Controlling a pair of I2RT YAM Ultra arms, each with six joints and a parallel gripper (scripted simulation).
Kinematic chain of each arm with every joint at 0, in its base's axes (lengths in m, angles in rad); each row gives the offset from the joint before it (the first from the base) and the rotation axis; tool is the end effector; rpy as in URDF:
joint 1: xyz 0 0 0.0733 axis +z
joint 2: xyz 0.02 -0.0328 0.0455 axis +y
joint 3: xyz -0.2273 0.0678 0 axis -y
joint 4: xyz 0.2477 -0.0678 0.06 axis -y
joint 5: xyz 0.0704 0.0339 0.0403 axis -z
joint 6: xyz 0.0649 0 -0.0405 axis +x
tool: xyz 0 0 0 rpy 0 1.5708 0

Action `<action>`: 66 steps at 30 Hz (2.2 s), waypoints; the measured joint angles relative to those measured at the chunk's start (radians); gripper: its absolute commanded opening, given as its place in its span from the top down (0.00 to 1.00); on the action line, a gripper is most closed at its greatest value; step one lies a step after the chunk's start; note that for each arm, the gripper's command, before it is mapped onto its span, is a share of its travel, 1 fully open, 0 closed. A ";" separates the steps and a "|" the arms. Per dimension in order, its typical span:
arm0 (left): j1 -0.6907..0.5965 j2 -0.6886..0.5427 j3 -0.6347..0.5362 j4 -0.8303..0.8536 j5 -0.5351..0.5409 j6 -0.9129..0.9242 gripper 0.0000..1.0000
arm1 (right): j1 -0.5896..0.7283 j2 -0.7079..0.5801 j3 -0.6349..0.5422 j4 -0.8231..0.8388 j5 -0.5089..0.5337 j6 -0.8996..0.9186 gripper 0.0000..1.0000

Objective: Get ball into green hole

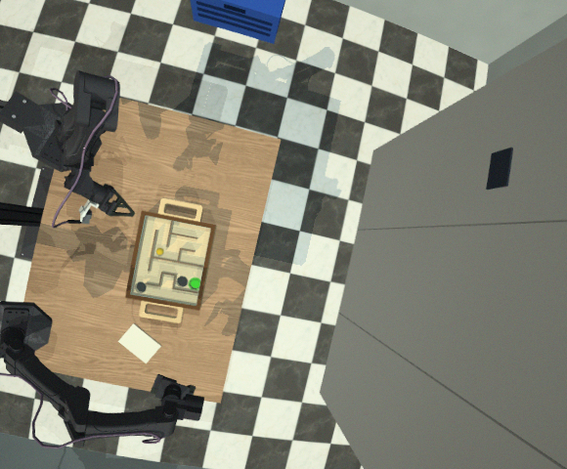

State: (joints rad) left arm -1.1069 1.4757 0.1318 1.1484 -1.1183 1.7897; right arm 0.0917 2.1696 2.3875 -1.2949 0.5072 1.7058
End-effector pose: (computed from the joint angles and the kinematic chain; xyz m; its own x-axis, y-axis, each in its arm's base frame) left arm 0.1469 -0.1607 0.0978 0.0152 0.9234 0.3836 0.0857 -0.3834 0.9196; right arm 0.4380 0.0097 0.3066 0.2659 0.8943 -0.3600 0.8488 -0.0401 0.5272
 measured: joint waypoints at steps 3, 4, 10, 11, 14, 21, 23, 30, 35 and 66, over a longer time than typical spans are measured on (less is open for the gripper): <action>0.000 0.000 0.000 0.000 0.000 0.000 0.00 | 0.000 0.000 0.000 0.000 0.000 0.000 0.00; 0.000 0.000 0.000 0.000 0.000 0.000 0.00 | 0.000 0.000 0.000 0.000 0.000 0.000 0.00; 0.000 0.000 0.000 0.000 0.000 0.000 0.00 | 0.000 0.000 0.000 0.000 0.000 0.000 0.00; 0.000 0.000 0.000 0.000 0.000 0.000 0.00 | 0.000 0.000 0.000 0.000 0.000 0.000 0.00; 0.000 0.000 0.000 0.000 0.000 0.000 0.00 | 0.000 0.000 0.000 0.000 0.000 0.000 0.00; 0.000 0.000 0.000 0.000 0.000 0.000 0.61 | 0.000 0.000 0.000 0.000 0.000 0.000 0.00; 0.000 0.000 0.000 0.000 0.000 0.000 0.61 | 0.000 0.000 0.000 0.000 0.000 0.000 0.00; 0.000 0.000 0.000 0.000 0.000 0.000 0.61 | 0.000 0.000 0.000 0.000 0.000 0.000 0.00; 0.000 0.000 0.000 0.000 0.000 0.000 0.61 | 0.000 0.000 0.000 0.000 0.000 0.000 0.61; 0.093 0.052 0.098 -0.099 0.069 -0.196 0.61 | 0.036 -0.003 -0.094 0.087 0.000 -0.161 0.61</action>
State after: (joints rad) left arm -1.0138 1.5280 0.2302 1.0492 -1.0496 1.5936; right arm 0.1276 2.1670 2.2936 -1.2076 0.5076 1.5448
